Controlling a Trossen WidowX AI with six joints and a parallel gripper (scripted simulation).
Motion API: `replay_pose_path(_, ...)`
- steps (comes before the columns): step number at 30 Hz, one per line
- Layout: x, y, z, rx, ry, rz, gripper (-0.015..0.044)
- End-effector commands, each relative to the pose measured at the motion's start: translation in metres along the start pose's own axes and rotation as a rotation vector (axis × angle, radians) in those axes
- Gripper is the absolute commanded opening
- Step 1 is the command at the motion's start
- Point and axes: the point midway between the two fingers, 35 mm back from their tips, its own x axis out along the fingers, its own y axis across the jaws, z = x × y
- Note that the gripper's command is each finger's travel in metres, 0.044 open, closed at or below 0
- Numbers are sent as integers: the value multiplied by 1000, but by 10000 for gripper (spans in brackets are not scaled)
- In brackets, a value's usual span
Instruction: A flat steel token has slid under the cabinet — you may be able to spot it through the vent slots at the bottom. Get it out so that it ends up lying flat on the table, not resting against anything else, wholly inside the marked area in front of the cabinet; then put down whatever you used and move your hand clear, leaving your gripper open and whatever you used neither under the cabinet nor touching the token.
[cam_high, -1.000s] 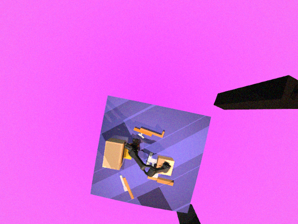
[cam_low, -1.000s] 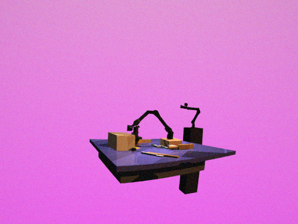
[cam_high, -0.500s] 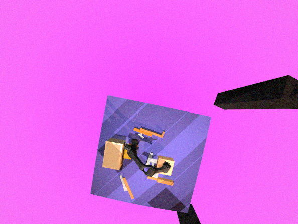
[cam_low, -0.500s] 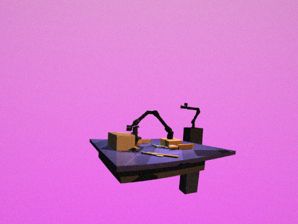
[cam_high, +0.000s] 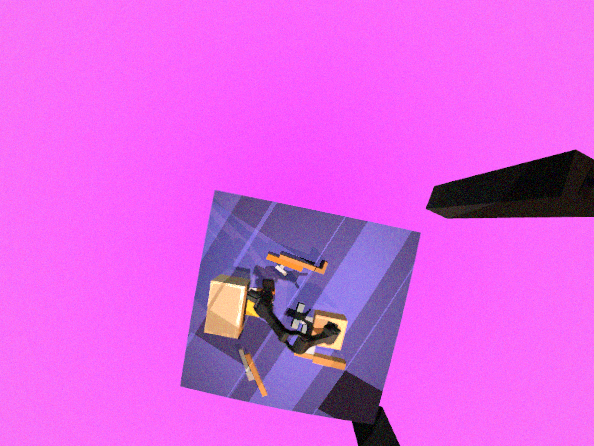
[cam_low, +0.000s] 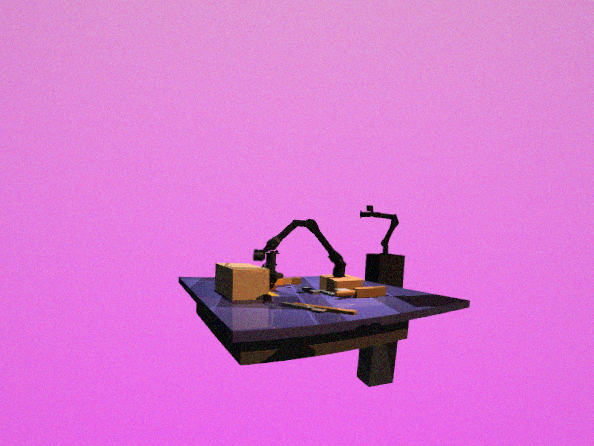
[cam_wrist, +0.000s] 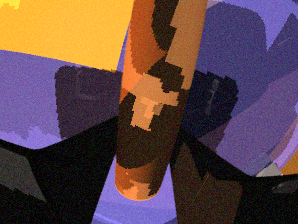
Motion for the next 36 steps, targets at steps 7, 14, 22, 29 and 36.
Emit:
replay_pose_path(7, 1, 9, 1, -2, -5, 12, 0)
replay_pose_path(14, 1, 8, -2, -2, -4, 12, 0)
replay_pose_path(22, 1, 7, -11, -2, -4, 12, 0)
replay_pose_path(29, 1, 7, -18, -2, -3, 12, 0)
replay_pose_path(36, 1, 6, -25, -2, -3, 12, 0)
